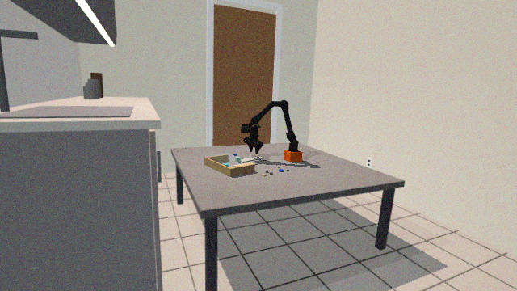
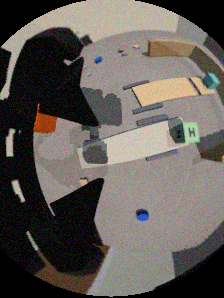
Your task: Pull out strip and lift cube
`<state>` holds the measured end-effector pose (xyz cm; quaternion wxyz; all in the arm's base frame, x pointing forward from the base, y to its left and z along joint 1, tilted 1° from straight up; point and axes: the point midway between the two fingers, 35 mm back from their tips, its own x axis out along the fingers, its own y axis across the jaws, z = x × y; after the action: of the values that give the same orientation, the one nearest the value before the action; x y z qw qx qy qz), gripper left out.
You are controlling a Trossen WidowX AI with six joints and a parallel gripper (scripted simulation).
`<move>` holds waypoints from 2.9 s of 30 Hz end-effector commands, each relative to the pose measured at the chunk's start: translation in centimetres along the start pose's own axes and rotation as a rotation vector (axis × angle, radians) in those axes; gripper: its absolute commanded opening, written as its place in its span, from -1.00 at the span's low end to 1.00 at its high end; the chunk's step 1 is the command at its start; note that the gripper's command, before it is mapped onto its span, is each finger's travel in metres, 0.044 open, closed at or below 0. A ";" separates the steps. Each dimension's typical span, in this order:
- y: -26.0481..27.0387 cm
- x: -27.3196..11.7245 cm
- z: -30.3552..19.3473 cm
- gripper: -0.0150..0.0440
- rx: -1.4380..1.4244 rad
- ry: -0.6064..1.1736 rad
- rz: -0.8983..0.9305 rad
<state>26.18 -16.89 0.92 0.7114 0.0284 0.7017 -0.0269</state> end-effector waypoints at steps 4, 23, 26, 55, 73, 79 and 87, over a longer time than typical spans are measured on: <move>0.3 -0.3 2.6 1.00 0.003 -0.004 -0.002; 1.2 -1.3 9.9 1.00 0.003 -0.010 -0.001; 1.3 -1.4 11.0 1.00 0.003 -0.011 -0.001; 1.8 0.5 14.8 0.36 0.003 -0.014 0.000; 1.8 3.3 14.7 0.36 0.003 -0.013 0.000; 1.8 3.1 14.8 0.09 0.000 -0.016 -0.003; 1.8 3.1 14.8 -0.22 0.000 -0.016 -0.003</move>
<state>41.09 -16.26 -2.03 0.7166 0.0272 0.6964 -0.0279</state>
